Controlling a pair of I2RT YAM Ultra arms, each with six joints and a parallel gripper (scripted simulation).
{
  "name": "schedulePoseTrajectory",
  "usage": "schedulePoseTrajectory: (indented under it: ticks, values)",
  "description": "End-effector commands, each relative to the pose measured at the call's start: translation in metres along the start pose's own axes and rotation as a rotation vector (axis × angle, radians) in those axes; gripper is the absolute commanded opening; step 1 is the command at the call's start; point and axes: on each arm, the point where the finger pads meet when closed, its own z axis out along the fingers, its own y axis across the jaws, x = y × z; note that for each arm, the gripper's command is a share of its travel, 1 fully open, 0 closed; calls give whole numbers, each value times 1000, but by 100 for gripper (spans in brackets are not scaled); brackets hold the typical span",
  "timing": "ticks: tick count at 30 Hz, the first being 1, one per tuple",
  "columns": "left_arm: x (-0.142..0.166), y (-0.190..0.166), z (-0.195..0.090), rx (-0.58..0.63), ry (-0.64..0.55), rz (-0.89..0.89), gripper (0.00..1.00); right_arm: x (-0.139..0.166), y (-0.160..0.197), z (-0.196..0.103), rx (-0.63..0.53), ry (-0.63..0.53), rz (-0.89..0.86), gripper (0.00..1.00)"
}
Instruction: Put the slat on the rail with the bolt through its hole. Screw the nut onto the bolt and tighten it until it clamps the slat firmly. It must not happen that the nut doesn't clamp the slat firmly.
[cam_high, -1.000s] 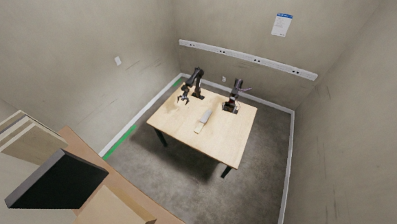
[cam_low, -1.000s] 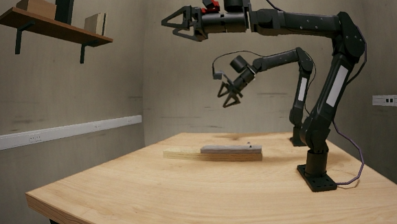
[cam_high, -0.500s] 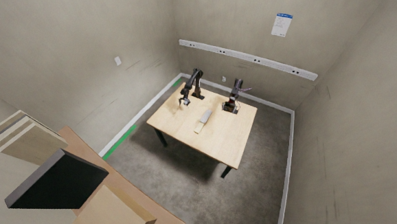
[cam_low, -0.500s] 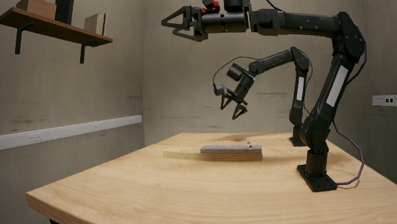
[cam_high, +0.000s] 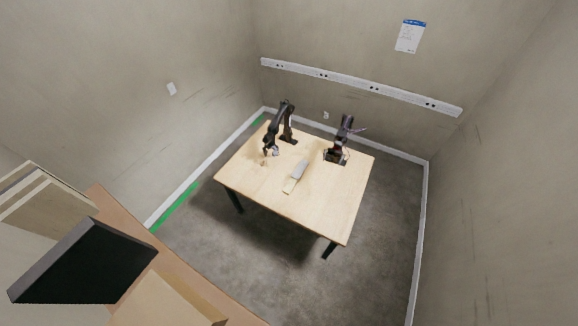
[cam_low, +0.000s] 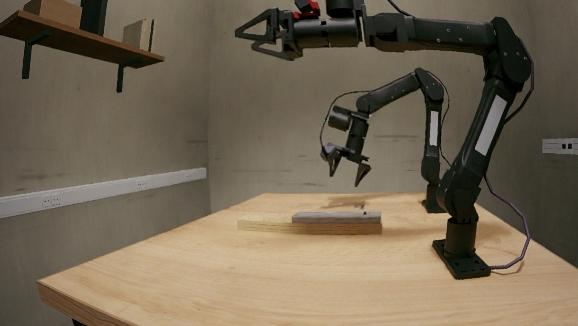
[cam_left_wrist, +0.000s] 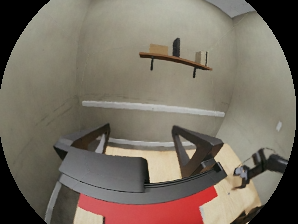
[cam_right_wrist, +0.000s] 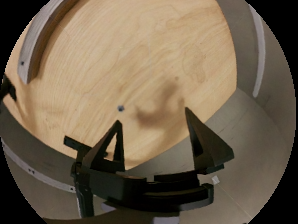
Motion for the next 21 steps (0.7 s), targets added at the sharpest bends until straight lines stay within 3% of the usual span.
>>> schedulePoseTrajectory:
  ticks: [1,13,21]
  values:
    - [-5,-1,-5,7,-18,2,100,13,26,8,-113,42,-102,100]
    - [-5,-1,-5,7,-18,2,100,29,68,16,-333,74,-309,100]
    - [-5,-1,-5,7,-18,2,100,29,66,13,-326,71,-319,100]
